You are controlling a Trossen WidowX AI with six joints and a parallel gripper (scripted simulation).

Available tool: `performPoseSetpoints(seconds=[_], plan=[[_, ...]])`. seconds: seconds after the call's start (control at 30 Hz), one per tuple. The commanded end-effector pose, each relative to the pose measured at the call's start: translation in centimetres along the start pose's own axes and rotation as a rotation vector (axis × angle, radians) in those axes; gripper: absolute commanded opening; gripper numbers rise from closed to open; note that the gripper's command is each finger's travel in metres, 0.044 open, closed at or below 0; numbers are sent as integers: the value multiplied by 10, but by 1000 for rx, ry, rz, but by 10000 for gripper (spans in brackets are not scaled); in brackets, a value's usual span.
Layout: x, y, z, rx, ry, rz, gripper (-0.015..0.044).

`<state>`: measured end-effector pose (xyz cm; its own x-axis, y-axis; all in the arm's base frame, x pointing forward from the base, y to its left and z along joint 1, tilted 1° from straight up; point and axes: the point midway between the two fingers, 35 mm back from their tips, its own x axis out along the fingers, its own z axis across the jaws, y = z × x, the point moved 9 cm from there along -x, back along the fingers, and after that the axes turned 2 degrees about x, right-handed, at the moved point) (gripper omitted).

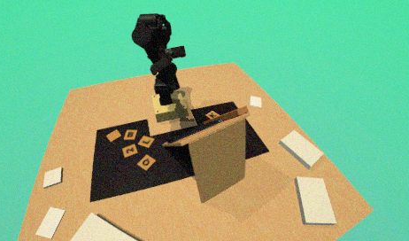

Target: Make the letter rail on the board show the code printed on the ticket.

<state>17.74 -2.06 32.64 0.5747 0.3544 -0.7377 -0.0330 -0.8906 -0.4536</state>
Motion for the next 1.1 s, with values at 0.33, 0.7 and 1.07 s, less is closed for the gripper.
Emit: performPoseSetpoints(seconds=[0.33,0.7,1.07], plan=[[-10,-11,-28,-305,-86,-70,440],[-22,4,-35,-306,-88,-66,440],[-29,13,-38,-306,-87,-67,440]])
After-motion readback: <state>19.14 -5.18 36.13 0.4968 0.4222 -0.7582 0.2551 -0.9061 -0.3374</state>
